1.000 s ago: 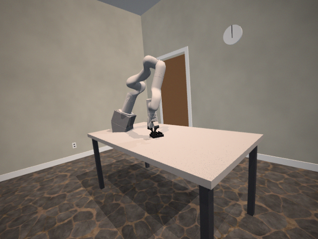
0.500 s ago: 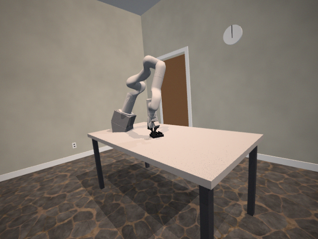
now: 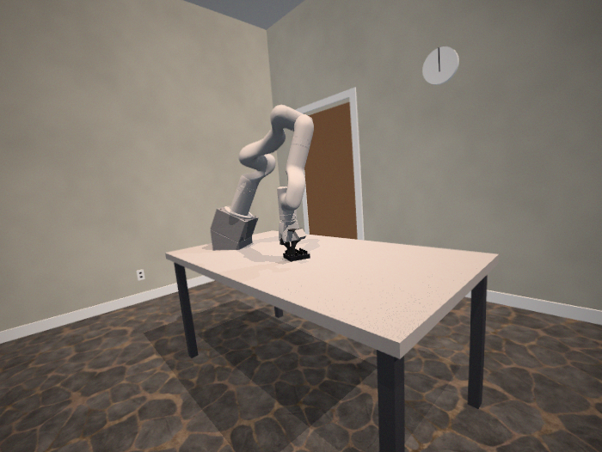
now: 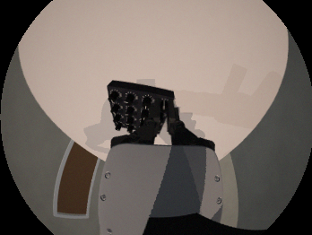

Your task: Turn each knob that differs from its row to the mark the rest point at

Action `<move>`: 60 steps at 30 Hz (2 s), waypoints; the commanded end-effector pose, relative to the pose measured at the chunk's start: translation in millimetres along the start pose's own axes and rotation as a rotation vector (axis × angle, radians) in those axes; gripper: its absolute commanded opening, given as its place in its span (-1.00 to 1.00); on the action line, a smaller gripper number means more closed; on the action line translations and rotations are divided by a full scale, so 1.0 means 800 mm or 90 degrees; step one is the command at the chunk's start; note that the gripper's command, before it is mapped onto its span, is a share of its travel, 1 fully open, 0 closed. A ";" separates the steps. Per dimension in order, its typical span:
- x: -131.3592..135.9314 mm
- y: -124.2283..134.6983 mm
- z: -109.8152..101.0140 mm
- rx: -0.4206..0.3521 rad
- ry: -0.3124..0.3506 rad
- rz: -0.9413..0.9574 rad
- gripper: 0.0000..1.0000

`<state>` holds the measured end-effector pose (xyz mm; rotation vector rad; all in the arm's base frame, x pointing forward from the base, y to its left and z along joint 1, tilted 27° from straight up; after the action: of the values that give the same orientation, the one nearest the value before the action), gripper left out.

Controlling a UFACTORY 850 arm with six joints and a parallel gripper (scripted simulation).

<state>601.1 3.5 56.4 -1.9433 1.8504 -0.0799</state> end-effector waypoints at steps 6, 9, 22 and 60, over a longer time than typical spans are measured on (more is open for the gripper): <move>0.000 -0.001 -0.001 0.004 0.001 -0.114 -0.84; 0.000 -0.001 -0.001 0.004 0.001 -0.129 -0.84; 0.000 -0.001 -0.001 0.003 0.002 -0.342 -0.84; 0.000 -0.001 -0.001 0.003 0.003 -0.803 -0.84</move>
<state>601.1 3.5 56.4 -2.7454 0.3791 -0.4385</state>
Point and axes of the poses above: the point where the finger pads meet when closed, its own z axis out along the fingers, its own x axis across the jaws, y = z × x, the point moved 1 cm from there along -z, back along the fingers, and after that the axes turned 6 degrees about -z, right-handed, at the moved point
